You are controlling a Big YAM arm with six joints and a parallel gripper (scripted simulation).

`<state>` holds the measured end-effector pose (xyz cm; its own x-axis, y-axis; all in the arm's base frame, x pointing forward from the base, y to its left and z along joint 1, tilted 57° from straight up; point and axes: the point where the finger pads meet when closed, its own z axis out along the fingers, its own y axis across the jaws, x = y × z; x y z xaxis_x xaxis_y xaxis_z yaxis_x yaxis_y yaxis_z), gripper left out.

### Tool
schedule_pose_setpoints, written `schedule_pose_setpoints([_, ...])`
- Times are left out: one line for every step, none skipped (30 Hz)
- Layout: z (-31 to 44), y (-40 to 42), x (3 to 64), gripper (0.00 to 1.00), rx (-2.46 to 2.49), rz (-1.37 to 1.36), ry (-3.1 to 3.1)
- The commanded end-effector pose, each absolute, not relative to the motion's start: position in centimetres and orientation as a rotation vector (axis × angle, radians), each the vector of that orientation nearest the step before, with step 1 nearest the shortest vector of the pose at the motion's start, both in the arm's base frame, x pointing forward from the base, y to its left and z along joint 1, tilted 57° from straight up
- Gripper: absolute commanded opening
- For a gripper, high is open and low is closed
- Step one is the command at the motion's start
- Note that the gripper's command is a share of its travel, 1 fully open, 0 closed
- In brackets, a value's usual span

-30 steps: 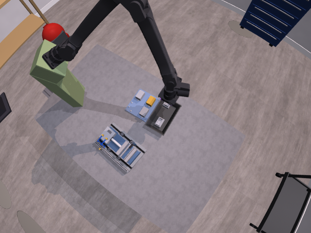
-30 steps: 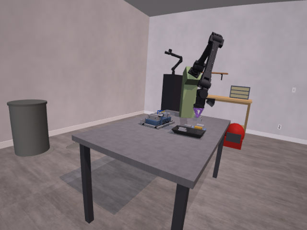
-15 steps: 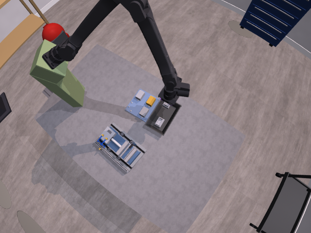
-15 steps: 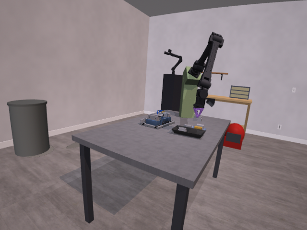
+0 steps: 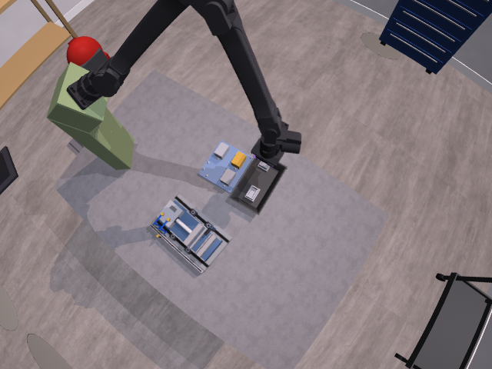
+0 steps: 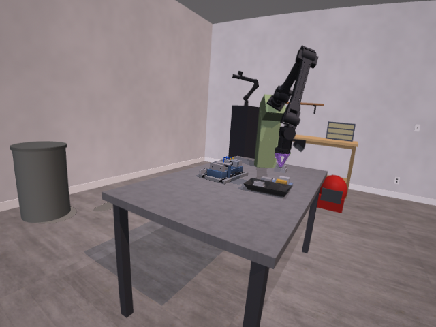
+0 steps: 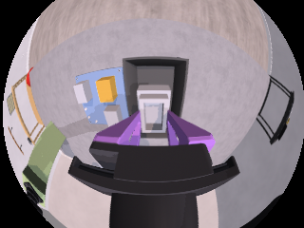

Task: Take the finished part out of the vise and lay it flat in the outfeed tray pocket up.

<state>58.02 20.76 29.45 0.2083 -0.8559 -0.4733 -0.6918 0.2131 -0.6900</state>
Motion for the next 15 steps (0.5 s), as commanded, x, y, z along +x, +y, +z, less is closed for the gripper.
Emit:
schedule_pose_setpoints([33.93,19.25,57.99,0.00,-1.471,-0.256,1.498])
schedule_pose_setpoints([33.95,19.25,57.99,0.00,-1.472,-0.256,1.497])
schedule_pose_setpoints([33.96,19.24,57.99,0.00,-1.472,-0.256,1.497])
schedule_pose_setpoints([33.95,19.24,57.98,0.00,-1.472,-0.256,1.498])
schedule_pose_setpoints([33.87,19.23,57.96,0.00,-1.473,-0.256,1.499])
schedule_pose_setpoints([33.84,19.23,57.95,0.00,-1.473,-0.255,1.499])
schedule_pose_setpoints([33.84,19.23,57.95,0.00,-1.473,-0.255,1.499])
schedule_pose_setpoints([33.84,19.23,57.95,0.00,-1.473,-0.255,1.499])
schedule_pose_setpoints([33.84,19.23,57.95,0.00,-1.473,-0.255,1.499])
schedule_pose_setpoints([33.84,19.23,57.95,0.00,-1.473,-0.255,1.499])
schedule_pose_setpoints([33.84,19.23,57.95,0.00,-1.473,-0.255,1.499])
schedule_pose_setpoints([33.84,19.23,57.95,0.00,-1.473,-0.255,1.499])
schedule_pose_setpoints([33.84,19.23,57.95,0.00,-1.473,-0.255,1.499])
schedule_pose_setpoints([33.84,19.23,57.95,0.00,-1.473,-0.255,1.499])
schedule_pose_setpoints([33.84,19.23,57.95,0.00,-1.473,-0.255,1.499])
